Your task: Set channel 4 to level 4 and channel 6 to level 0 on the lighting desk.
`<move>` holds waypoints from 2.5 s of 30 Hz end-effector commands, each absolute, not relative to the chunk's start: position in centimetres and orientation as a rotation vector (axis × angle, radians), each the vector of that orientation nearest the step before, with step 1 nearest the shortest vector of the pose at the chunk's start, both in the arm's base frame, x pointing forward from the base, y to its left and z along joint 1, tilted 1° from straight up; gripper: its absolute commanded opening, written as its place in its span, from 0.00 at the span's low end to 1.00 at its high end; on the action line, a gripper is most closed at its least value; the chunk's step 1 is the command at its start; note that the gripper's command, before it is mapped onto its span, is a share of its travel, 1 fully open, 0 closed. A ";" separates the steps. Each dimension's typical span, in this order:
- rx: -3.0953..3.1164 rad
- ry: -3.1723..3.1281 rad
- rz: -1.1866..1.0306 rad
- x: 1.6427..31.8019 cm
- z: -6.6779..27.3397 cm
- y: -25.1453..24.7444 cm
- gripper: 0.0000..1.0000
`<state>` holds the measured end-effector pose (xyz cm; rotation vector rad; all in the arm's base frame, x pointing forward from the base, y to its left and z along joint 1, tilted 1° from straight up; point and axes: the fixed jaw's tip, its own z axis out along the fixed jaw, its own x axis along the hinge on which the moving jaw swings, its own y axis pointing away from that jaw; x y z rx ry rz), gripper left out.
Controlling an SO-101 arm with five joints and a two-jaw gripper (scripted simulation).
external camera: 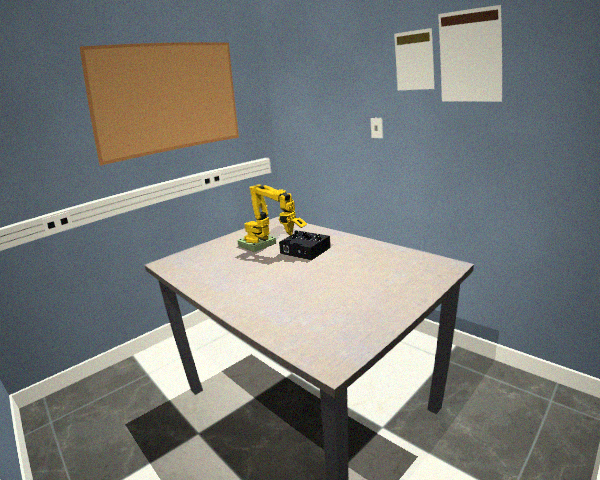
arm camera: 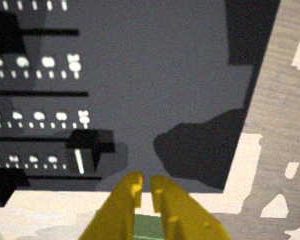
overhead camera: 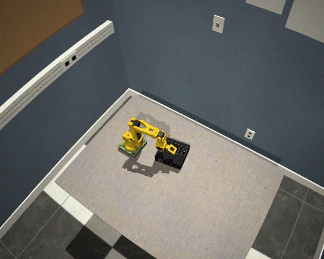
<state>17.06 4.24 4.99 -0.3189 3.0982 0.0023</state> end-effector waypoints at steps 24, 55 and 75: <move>-0.323 3.119 0.001 16.7 4.5 4.4 0.00; -0.323 3.119 0.001 16.7 2.9 4.4 0.00; -0.323 3.118 0.001 16.5 2.7 4.5 0.00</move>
